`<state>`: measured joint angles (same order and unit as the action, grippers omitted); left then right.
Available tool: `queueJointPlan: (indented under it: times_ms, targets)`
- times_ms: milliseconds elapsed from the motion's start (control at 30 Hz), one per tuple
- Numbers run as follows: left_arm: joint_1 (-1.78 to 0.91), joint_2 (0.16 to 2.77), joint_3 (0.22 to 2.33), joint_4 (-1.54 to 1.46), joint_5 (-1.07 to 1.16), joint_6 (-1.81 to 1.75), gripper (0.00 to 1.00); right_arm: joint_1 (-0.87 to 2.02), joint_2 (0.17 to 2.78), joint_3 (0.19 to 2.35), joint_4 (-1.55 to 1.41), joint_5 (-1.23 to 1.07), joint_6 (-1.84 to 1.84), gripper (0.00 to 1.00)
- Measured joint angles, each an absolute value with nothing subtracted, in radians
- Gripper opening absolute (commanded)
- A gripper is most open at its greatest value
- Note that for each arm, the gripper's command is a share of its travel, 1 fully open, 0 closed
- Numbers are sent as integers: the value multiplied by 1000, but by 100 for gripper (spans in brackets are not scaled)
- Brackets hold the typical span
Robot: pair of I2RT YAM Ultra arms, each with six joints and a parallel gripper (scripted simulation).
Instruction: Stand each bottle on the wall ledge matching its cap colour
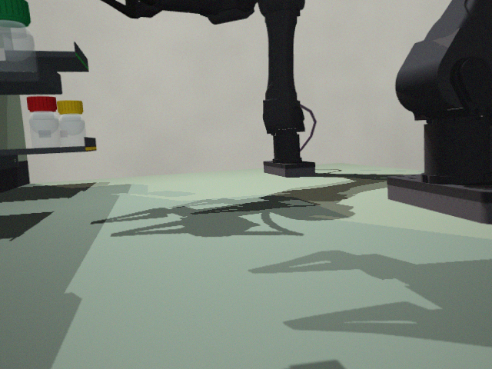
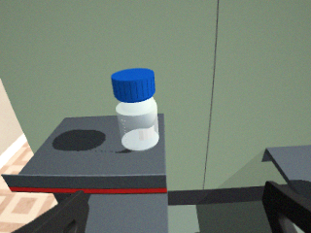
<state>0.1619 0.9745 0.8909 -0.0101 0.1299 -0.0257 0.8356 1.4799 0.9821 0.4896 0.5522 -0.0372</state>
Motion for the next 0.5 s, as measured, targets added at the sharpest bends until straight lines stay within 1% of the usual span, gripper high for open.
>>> queueJointPlan:
  times_ms: [300,500]
  targets:
    - [420,917,715,-30,294,-10,100,776,1700,1023,629,496,-15,81]
    - [573,916,637,-29,391,18,100,752,1801,1067,686,477,-5,81]
